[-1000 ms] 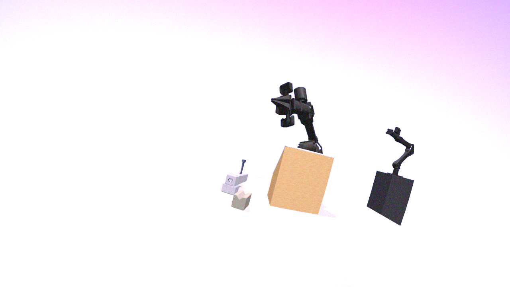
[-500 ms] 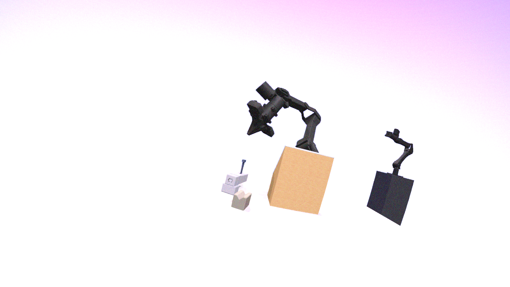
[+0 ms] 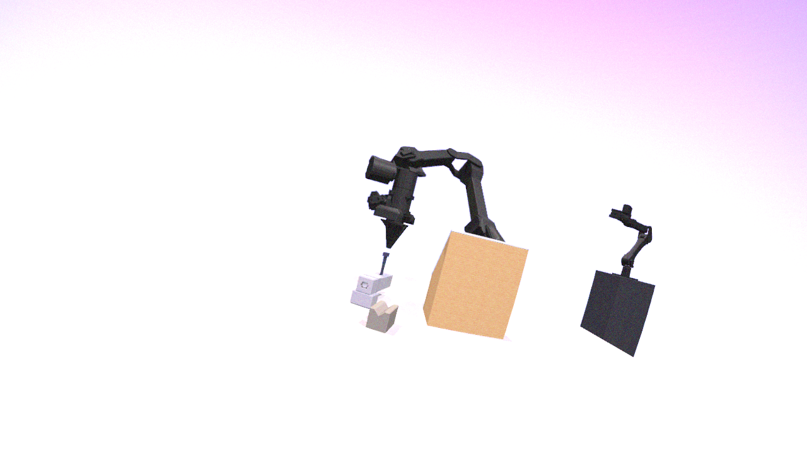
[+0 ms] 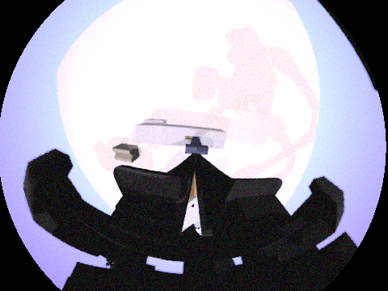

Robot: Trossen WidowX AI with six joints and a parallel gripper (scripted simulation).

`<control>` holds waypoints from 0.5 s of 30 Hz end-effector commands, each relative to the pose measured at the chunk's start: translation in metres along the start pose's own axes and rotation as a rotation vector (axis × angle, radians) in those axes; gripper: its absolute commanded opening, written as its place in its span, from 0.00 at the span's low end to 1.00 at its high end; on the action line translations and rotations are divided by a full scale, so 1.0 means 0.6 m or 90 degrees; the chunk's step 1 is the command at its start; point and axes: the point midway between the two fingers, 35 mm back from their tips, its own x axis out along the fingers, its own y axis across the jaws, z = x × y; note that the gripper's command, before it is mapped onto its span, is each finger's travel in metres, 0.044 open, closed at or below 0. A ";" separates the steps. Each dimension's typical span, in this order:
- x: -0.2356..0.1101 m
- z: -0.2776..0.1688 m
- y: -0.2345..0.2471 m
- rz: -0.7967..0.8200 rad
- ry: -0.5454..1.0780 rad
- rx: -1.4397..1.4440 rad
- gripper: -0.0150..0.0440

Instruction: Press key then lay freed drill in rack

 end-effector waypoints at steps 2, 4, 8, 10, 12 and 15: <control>0.006 0.001 -0.001 -0.004 0.002 -0.005 0.25; 0.011 0.002 -0.001 -0.006 0.004 -0.007 0.25; 0.021 0.005 -0.003 -0.008 0.005 -0.009 0.25; 0.025 0.006 -0.004 -0.008 0.005 -0.010 0.25; 0.028 0.005 -0.004 -0.008 0.005 -0.010 0.25; 0.028 0.005 -0.005 -0.008 0.005 -0.010 0.25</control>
